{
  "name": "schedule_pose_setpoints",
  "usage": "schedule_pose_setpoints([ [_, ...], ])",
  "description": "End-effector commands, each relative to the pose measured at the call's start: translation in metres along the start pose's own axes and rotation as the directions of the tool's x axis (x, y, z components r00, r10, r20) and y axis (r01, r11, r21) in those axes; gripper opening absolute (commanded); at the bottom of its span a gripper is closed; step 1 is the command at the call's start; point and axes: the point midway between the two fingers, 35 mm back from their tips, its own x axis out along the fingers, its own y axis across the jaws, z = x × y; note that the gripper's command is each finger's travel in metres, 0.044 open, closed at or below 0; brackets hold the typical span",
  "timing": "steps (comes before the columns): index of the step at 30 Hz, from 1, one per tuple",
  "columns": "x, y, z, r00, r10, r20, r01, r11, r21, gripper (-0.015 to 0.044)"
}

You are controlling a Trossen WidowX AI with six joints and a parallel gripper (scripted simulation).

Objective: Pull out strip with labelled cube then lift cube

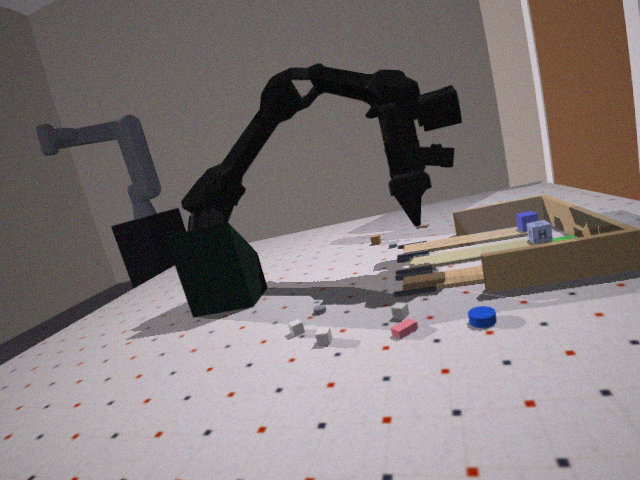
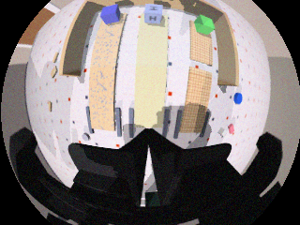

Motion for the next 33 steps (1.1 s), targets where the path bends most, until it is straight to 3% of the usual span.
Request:
schedule_pose_setpoints([
  [1,0.006,-0.001,0.0,1.0,-0.004,-0.003,0.004,1.0,-0.001,0.0],
  [33,0.059,-0.002,0.002,1.0,-0.002,-0.003,0.002,1.0,-0.001,0.0],
])
